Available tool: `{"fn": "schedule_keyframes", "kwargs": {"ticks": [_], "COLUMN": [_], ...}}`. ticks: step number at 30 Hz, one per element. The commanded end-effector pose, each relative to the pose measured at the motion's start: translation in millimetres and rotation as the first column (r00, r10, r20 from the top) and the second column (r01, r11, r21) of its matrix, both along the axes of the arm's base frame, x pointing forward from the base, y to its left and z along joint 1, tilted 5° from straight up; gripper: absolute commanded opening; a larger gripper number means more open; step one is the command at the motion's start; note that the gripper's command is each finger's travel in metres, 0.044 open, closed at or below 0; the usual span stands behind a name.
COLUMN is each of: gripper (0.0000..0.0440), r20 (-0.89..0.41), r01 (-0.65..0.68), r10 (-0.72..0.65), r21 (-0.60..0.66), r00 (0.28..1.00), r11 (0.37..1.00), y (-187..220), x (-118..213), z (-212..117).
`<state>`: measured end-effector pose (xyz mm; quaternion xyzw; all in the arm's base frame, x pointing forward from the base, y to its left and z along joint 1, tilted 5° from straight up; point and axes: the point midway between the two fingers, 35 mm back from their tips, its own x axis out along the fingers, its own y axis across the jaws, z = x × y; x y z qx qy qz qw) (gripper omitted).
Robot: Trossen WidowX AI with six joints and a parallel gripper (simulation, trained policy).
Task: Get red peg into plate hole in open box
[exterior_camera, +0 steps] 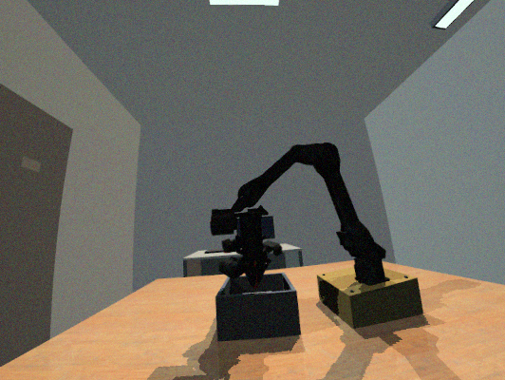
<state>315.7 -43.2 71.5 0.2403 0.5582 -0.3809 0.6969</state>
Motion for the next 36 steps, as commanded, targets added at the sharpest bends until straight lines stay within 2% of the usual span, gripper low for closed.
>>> {"fn": "schedule_keyframes", "kwargs": {"ticks": [1, 4, 10, 14, 25, 36], "gripper": [0.0, 0.0019, 0.0152, 0.0168, 0.044, 0.044], "r20": [-0.016, -0.032, -0.057, -0.057, -0.016, 0.086], "r01": [-0.039, -0.068, -0.093, -0.113, -0.132, -0.192], "r10": [0.039, 0.07, 0.098, 0.119, 0.136, 0.176], "r21": [0.031, 0.052, 0.09, 0.099, 0.162, 0.223], "r00": [0.999, 0.997, 0.994, 0.991, 0.991, 0.981], "r11": [0.999, 0.996, 0.992, 0.989, 0.978, 0.956], "y": [-3, -4, -6, -11, -15, -6], "x": [2, 1, 2, 9, 45, 89], "z": [-12, -21, -35, -32, -11, 15]}}
